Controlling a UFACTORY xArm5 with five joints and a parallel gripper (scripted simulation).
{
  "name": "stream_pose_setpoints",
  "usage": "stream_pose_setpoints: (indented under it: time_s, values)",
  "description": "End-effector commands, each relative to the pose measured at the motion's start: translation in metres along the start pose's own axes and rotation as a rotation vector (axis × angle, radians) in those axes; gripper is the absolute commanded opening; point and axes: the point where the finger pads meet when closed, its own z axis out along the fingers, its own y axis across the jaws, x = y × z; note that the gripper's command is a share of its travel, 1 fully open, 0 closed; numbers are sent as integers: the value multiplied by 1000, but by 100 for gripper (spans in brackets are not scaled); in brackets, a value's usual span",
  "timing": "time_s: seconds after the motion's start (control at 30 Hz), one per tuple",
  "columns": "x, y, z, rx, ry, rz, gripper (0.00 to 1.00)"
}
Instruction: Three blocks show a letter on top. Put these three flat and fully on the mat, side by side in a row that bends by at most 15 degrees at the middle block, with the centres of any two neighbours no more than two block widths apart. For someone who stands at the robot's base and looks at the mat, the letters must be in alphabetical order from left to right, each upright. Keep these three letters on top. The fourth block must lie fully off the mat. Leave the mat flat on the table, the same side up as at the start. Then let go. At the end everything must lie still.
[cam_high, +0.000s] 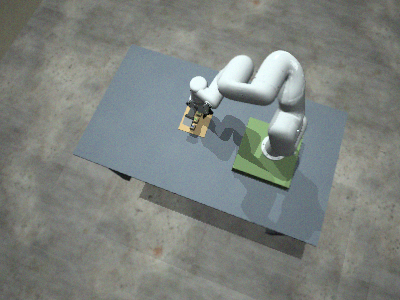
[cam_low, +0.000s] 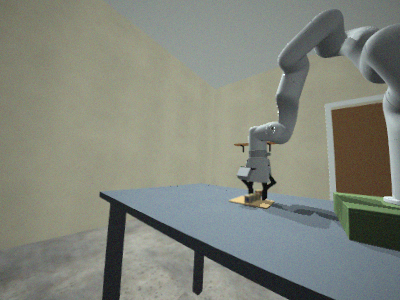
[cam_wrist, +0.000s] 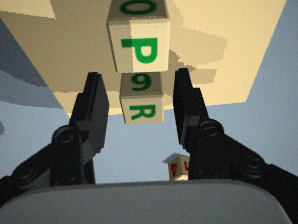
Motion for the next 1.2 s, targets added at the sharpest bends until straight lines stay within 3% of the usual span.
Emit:
stream_pose_setpoints:
  time_s: [0.0, 0.1, 0.13, 0.67, 0.7, 1.17]
  values:
    - [0, 1, -1, -3, 0, 0, 52]
    - [0, 1, -1, -3, 0, 0, 52]
    - [0, 1, -1, -3, 0, 0, 42]
    - [0, 1, -1, -3, 0, 0, 42]
    - [0, 1, -1, -3, 0, 0, 21]
    - [0, 1, -1, -3, 0, 0, 21]
